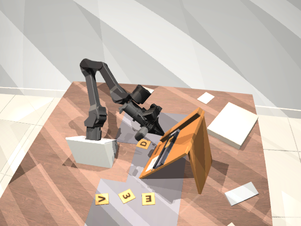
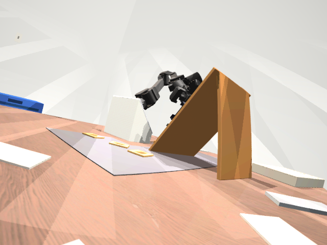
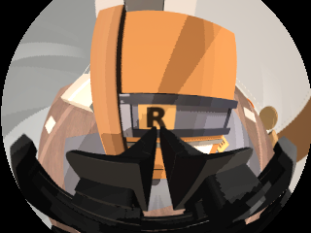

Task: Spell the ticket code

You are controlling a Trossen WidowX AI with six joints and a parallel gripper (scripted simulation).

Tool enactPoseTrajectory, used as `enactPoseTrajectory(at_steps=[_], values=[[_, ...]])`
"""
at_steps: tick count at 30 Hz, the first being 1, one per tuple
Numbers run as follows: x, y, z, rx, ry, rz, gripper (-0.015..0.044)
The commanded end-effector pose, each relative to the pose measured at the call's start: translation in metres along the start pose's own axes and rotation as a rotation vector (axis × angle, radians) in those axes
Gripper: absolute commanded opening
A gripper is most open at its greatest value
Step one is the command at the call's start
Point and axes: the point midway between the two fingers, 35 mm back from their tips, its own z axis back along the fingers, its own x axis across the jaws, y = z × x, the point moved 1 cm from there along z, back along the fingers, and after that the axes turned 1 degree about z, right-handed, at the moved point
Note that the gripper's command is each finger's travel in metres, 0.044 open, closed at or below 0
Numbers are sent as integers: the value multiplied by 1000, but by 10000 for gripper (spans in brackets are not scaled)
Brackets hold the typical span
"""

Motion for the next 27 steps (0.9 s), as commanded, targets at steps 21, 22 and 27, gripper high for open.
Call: enactPoseTrajectory(at_steps=[21, 22, 27], values=[[-34, -24, -22, 642, 16, 24, 0], [-35, -26, -21, 670, 1, 16, 0], [-37, -28, -21, 692, -12, 8, 0]])
